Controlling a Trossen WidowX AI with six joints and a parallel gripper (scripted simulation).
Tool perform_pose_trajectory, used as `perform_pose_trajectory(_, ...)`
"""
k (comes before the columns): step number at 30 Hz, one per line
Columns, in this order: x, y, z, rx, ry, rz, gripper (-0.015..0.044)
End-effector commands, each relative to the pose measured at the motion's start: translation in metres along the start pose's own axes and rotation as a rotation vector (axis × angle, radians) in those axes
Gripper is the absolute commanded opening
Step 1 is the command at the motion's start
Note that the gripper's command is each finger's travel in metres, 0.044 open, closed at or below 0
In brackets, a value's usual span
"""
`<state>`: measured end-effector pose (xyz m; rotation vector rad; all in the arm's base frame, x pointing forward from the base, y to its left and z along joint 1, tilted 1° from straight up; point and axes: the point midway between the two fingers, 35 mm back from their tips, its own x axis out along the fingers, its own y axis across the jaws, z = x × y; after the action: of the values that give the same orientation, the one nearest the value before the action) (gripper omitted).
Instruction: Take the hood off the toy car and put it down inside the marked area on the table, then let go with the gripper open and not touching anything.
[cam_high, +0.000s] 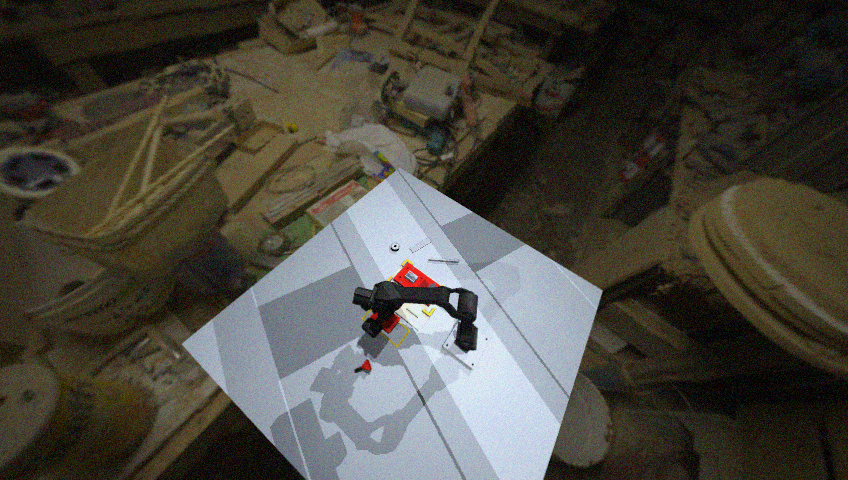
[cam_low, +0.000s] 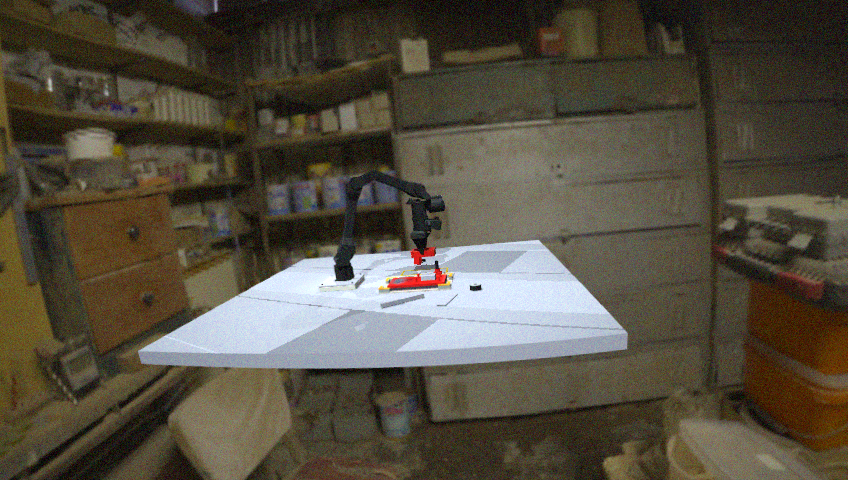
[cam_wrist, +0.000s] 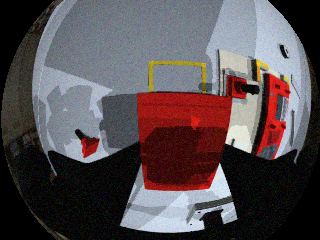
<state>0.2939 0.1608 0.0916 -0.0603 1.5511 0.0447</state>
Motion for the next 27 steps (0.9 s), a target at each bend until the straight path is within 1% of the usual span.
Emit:
perform_pose_trajectory(1,0.004,0.0,-0.001,0.006,0.002,0.003,0.0)
perform_pose_trajectory(27,0.022,0.0,-0.001,0.006,0.002,0.003,0.0)
